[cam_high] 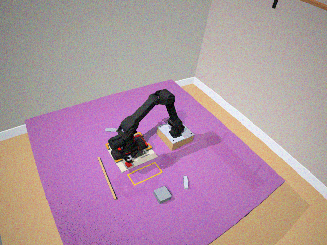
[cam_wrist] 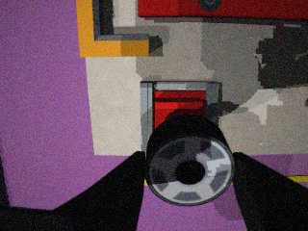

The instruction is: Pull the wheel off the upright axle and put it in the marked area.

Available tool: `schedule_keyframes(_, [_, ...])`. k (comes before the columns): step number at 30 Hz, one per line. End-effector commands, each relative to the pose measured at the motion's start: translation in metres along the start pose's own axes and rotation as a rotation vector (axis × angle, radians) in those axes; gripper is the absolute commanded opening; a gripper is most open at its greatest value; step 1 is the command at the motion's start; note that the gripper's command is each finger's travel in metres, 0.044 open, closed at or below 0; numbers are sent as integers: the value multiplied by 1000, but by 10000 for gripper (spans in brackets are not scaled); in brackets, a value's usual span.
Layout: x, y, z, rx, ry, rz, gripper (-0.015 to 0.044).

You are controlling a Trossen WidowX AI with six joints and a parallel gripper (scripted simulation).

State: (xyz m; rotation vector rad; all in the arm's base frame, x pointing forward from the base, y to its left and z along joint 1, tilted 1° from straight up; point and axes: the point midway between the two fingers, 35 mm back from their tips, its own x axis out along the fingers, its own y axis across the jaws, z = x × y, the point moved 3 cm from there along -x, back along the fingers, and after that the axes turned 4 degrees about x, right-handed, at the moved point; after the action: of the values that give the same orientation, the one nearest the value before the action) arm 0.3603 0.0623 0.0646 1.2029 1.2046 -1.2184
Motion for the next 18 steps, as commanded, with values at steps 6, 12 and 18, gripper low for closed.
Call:
schedule_keyframes(6, [-16, 0, 0, 0, 2, 19, 0])
schedule_keyframes(12, [-26, 0, 0, 0, 2, 19, 0])
schedule_keyframes(18, [-46, -4, 1, 0, 2, 18, 0])
